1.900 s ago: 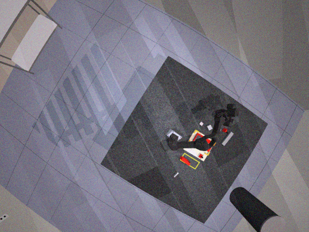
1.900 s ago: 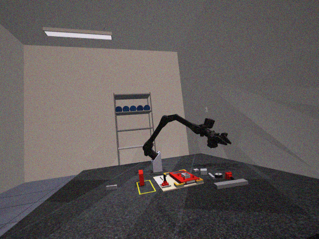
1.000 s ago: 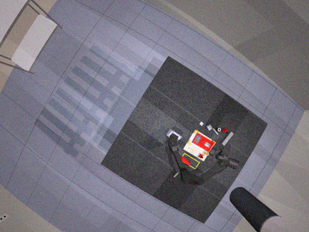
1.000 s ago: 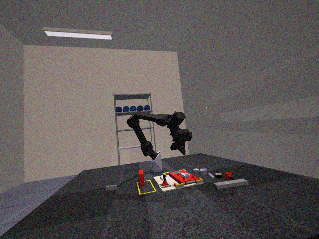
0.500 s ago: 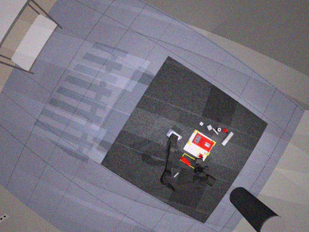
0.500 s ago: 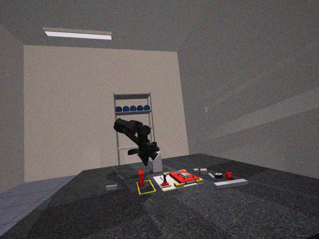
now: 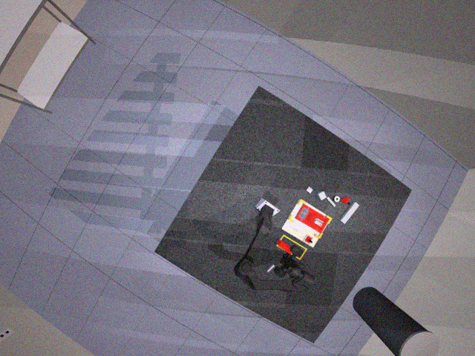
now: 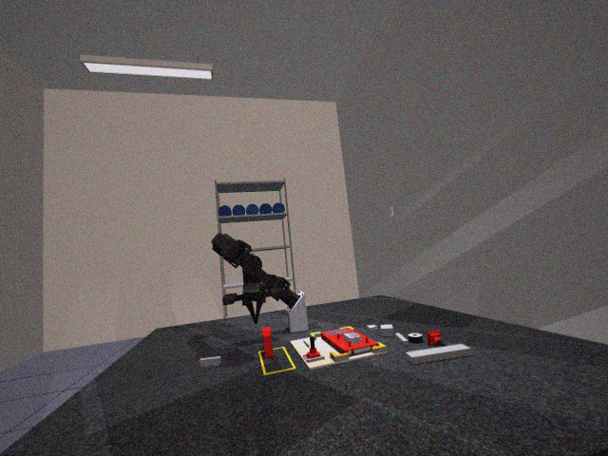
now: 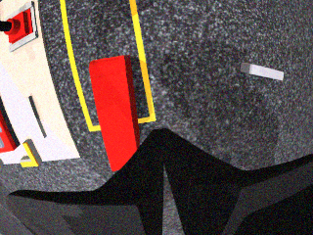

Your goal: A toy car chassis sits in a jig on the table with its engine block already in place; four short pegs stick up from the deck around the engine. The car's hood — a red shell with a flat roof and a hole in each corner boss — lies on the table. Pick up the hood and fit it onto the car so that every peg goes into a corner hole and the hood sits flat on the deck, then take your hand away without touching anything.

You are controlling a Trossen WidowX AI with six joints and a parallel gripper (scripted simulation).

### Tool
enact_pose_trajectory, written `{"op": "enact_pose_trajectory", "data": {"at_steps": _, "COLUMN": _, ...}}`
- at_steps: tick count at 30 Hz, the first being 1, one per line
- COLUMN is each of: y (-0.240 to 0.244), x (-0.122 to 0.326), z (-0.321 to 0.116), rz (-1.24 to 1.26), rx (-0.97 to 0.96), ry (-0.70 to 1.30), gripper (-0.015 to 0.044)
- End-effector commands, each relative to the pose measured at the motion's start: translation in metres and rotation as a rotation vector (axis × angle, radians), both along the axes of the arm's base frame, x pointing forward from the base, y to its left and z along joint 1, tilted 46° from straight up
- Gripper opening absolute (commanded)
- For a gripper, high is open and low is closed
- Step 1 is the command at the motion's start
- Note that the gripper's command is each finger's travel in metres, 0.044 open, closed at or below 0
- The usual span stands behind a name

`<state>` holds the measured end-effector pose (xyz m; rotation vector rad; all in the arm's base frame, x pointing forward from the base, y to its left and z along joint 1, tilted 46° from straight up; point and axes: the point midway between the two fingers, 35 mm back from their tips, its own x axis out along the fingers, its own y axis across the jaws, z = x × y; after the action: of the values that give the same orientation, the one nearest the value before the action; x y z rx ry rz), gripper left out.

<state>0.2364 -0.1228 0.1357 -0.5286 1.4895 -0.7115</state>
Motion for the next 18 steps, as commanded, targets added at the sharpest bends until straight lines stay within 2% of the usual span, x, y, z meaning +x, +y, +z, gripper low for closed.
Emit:
{"op": "enact_pose_trajectory", "data": {"at_steps": 1, "y": -0.007, "x": -0.004, "z": -0.007, "rz": -0.008, "rx": -0.002, "ry": 0.008, "gripper": 0.0}}
{"op": "enact_pose_trajectory", "data": {"at_steps": 9, "y": -0.031, "x": -0.007, "z": -0.03, "rz": -0.008, "rx": -0.005, "ry": 0.008, "gripper": 0.0}}
{"op": "enact_pose_trajectory", "data": {"at_steps": 18, "y": -0.03, "x": -0.006, "z": -0.032, "rz": -0.008, "rx": -0.004, "ry": 0.008, "gripper": 0.0}}
